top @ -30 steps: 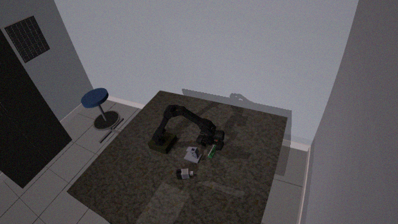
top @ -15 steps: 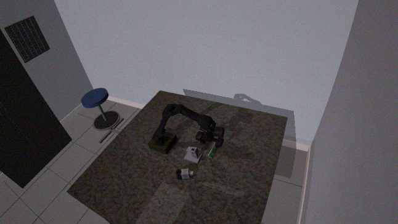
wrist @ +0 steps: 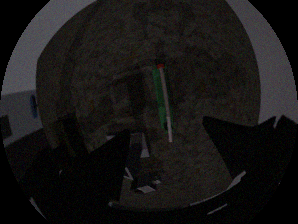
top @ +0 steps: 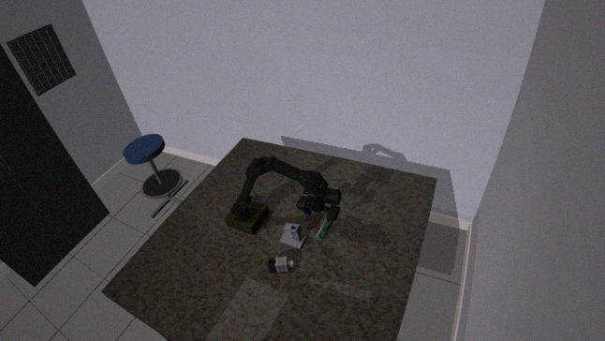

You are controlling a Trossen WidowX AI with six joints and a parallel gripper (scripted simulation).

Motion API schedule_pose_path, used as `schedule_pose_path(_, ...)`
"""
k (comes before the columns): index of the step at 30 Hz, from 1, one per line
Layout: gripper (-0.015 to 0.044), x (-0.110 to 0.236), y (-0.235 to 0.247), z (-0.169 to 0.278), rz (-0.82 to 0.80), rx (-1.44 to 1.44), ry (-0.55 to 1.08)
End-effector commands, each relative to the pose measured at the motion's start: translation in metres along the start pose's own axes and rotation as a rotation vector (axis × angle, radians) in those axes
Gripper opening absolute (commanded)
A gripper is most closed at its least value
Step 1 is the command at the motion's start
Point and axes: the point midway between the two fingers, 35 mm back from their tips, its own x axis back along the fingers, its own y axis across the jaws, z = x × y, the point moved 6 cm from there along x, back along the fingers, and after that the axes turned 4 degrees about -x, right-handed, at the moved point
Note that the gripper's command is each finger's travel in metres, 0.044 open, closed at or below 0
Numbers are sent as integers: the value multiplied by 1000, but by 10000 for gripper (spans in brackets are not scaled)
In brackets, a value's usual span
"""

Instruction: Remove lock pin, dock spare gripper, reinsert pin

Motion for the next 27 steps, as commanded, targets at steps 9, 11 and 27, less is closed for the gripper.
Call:
schedule_pose_path(9, 440, 57, 3, -9, 5, 1, -1)
schedule_pose_path(11, 440, 58, 3, -9, 5, 1, -1)
schedule_pose_path(27, 440, 58, 14, 131, -48, -1767, -351)
